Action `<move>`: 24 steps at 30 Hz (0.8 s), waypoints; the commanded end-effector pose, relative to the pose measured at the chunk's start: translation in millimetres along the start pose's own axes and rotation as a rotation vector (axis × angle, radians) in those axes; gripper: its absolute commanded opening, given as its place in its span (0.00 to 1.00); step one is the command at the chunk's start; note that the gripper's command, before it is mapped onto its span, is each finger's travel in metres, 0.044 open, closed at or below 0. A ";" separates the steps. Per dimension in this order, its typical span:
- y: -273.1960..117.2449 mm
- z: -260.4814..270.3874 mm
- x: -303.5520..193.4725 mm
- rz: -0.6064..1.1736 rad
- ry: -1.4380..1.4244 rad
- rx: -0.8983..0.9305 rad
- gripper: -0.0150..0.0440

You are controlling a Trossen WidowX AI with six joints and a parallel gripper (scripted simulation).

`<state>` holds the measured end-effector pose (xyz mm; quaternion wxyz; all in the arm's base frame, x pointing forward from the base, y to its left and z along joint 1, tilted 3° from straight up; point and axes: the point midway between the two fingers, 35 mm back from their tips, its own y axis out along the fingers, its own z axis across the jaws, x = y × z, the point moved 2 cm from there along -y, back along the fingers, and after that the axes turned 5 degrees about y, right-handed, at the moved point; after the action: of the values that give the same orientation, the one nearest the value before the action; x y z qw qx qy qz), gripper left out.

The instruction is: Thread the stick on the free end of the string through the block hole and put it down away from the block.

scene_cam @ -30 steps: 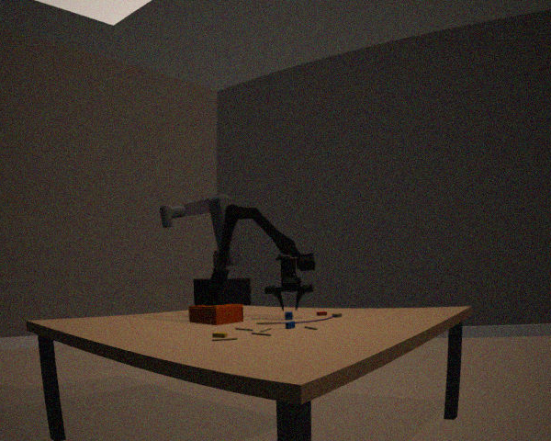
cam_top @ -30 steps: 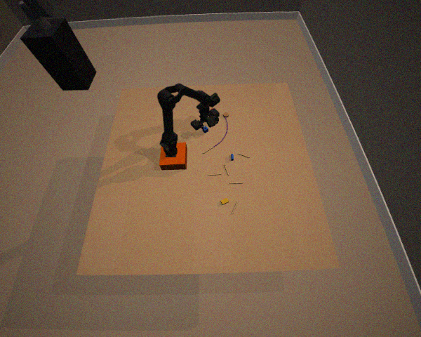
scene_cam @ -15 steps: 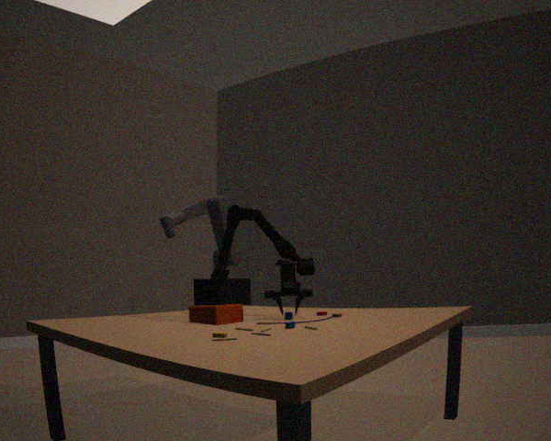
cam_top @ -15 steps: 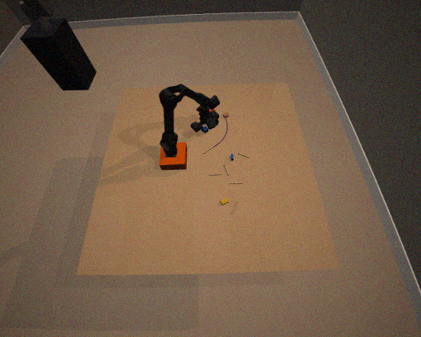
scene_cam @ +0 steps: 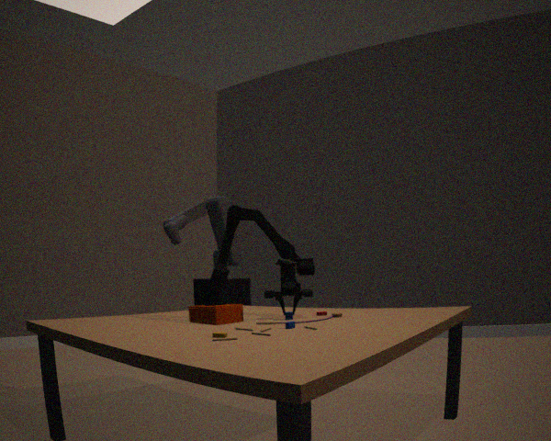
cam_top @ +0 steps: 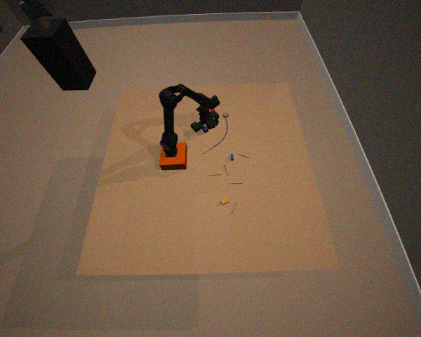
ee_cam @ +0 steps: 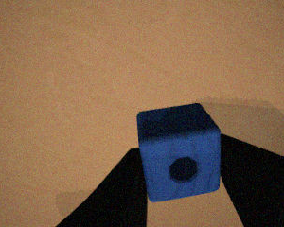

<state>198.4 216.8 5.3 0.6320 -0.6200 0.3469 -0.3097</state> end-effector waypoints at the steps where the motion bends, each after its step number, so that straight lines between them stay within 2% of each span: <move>1: -0.1 0.2 0.0 0.000 0.000 0.001 0.25; 24: -13.5 0.2 -0.1 0.000 0.000 0.000 0.25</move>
<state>197.4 215.0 14.2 0.6286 -0.6227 0.3484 -0.3094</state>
